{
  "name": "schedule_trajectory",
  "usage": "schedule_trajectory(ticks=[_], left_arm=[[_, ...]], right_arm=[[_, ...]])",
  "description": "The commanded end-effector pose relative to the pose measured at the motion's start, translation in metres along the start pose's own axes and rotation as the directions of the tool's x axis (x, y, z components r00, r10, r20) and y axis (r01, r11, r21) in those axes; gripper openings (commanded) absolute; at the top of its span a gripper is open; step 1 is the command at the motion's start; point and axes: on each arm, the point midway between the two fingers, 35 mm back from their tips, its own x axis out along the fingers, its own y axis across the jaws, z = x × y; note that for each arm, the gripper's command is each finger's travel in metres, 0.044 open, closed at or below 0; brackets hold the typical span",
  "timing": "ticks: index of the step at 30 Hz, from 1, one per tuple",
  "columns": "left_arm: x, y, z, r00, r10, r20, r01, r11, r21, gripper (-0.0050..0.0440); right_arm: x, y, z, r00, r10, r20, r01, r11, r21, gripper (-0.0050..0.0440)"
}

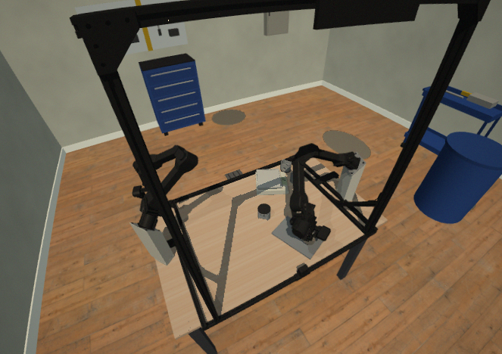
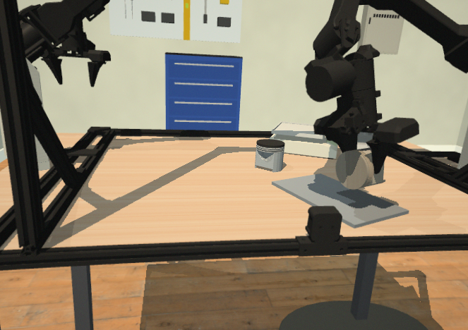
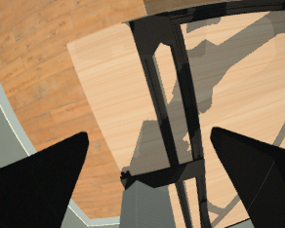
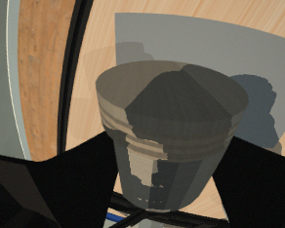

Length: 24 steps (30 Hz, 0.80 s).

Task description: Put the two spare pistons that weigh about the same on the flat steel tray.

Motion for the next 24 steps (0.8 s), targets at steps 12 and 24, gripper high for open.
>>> schedule_trajectory(ticks=[12, 24], left_arm=[[0.000, 0.000, 0.000, 1.000, -0.002, 0.000, 0.002, 1.000, 0.000, 0.0440], [0.000, 0.000, 0.000, 1.000, -0.002, 0.000, 0.002, 1.000, 0.000, 0.0440]], right_arm=[[0.023, 0.003, 0.001, 1.000, 0.010, -0.006, -0.010, 1.000, -0.013, 0.0158], [0.040, 0.002, 0.003, 1.000, 0.010, -0.006, -0.010, 1.000, -0.013, 0.0158]])
